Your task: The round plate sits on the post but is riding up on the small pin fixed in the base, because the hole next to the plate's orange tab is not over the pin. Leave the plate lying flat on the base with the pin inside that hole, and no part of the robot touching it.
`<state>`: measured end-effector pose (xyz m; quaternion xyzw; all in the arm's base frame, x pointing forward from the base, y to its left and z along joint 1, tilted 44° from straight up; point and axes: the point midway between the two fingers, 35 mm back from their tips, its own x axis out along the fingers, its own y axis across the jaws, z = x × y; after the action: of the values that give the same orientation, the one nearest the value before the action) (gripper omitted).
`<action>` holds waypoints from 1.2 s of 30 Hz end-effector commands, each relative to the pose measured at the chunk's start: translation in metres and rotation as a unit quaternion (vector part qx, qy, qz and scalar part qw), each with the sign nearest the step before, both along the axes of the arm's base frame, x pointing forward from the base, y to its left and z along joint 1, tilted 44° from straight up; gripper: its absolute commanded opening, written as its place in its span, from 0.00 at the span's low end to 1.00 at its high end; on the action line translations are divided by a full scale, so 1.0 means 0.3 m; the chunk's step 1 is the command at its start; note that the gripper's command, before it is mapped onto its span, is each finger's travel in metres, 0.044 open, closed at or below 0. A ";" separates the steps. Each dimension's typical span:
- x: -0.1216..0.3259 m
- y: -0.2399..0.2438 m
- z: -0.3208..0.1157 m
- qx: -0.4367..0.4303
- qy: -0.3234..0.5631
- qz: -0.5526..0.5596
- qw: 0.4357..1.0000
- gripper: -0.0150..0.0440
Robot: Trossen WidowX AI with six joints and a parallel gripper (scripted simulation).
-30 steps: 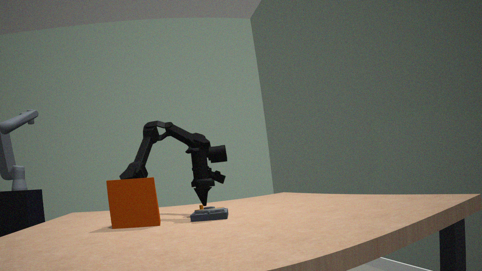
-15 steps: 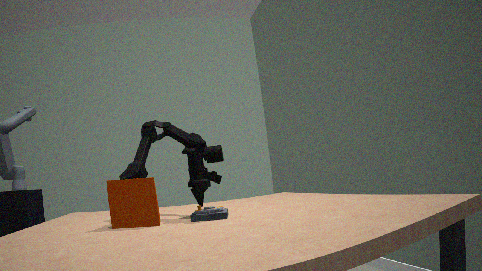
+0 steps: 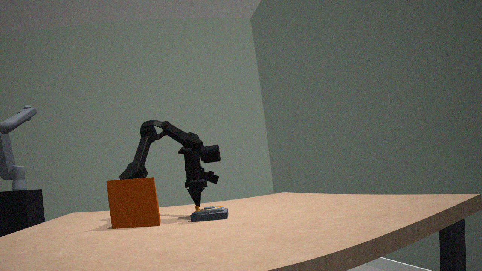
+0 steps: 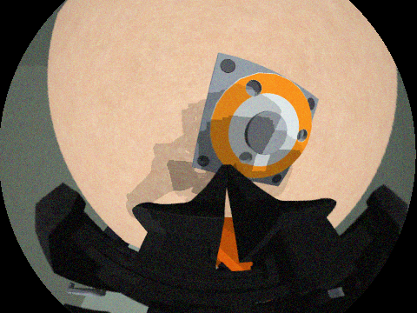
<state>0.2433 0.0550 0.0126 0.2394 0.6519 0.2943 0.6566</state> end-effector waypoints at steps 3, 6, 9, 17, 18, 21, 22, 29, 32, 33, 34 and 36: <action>-0.029 -0.014 -0.021 -0.002 0.006 0.003 1.000 0.25; -0.035 -0.022 -0.029 -0.002 0.006 0.003 1.000 0.25; -0.040 -0.030 -0.036 -0.002 0.006 0.003 1.000 0.25; -0.047 -0.048 -0.053 -0.002 0.006 0.003 1.000 0.25; -0.047 -0.050 -0.055 -0.002 0.006 0.003 1.000 0.25; -0.048 -0.057 -0.062 -0.002 0.006 0.003 1.000 0.25; -0.049 -0.059 -0.064 -0.002 0.006 0.003 1.000 0.25; -0.051 -0.075 -0.078 -0.002 0.006 0.003 1.000 0.25; -0.050 -0.081 -0.083 -0.003 0.006 0.003 1.000 0.25; -0.050 -0.083 -0.085 -0.003 0.006 0.003 1.000 0.25; -0.050 -0.085 -0.087 -0.003 0.006 0.003 1.000 0.25; -0.050 -0.090 -0.091 -0.003 0.006 0.003 1.000 0.25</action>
<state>0.2293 0.0312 -0.0102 0.2400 0.6540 0.2938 0.6545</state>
